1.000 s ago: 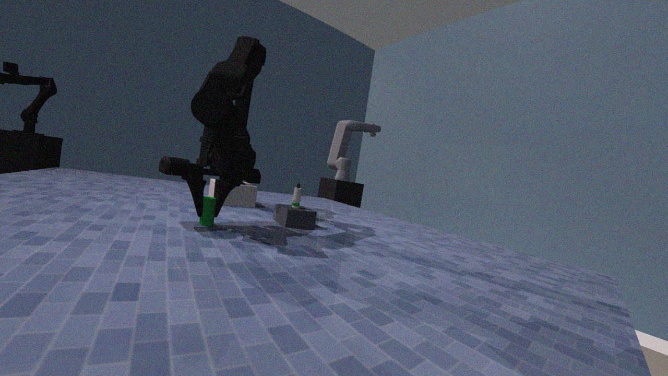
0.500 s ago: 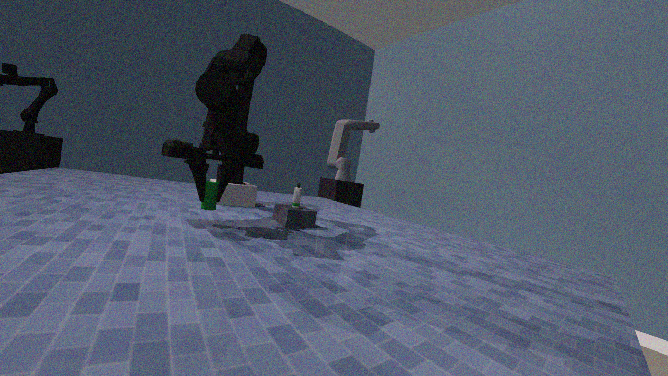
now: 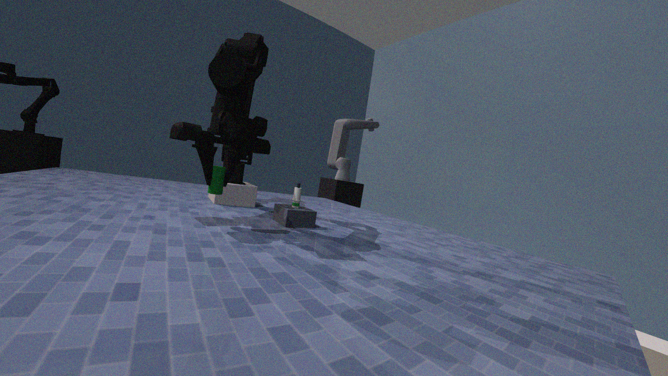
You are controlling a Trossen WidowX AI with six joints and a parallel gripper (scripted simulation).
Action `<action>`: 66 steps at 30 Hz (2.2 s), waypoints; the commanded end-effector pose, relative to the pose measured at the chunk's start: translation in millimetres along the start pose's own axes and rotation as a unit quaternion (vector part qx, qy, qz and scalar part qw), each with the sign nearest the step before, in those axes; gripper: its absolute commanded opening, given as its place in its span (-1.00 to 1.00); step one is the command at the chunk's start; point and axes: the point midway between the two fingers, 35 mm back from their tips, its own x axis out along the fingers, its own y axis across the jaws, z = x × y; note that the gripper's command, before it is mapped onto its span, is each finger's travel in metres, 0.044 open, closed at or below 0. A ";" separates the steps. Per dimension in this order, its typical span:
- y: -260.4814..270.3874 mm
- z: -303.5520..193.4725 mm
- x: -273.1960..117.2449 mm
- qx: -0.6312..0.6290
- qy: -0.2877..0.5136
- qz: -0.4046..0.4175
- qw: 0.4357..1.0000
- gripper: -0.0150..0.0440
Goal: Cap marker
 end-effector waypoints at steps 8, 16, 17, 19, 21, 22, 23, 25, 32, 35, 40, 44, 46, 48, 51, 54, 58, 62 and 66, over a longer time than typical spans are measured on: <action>35.0 13.2 -11.8 -0.001 -0.005 0.002 1.000 -0.49; 62.6 18.3 -18.7 -0.005 -0.006 0.006 1.000 -0.49; 65.7 18.8 -19.6 -0.006 -0.006 0.006 1.000 -0.49; 71.9 19.7 -21.3 -0.008 -0.006 0.006 1.000 -0.49; 78.2 20.4 -23.1 -0.009 -0.006 0.005 1.000 -0.49; 81.3 20.7 -23.9 -0.010 -0.006 0.005 1.000 -0.49; 84.4 21.0 -24.8 -0.011 -0.006 0.005 1.000 -0.49; 90.7 21.7 -26.4 -0.010 -0.006 0.005 1.000 -0.49; 112.6 22.9 -32.0 -0.008 -0.005 0.005 1.000 -0.49; 121.9 22.9 -34.4 -0.007 -0.005 0.005 1.000 -0.49; 137.3 22.1 -38.3 -0.006 -0.004 0.005 1.000 -0.49; 149.5 20.9 -41.5 -0.005 -0.004 0.005 1.000 -0.49; 155.5 20.0 -43.0 -0.004 -0.004 0.005 1.000 -0.49; 161.5 19.1 -44.6 -0.004 -0.004 0.005 1.000 -0.49; 170.3 17.4 -46.9 -0.003 -0.003 0.005 1.000 -0.49; 179.1 15.3 -49.2 -0.002 -0.003 0.005 1.000 -0.49; 190.5 12.1 -52.2 -0.001 -0.003 0.004 1.000 -0.49; 201.7 8.4 -55.3 0.000 -0.003 0.004 1.000 -0.49; 205.7 6.9 -56.1 0.000 -0.003 0.004 1.000 -0.49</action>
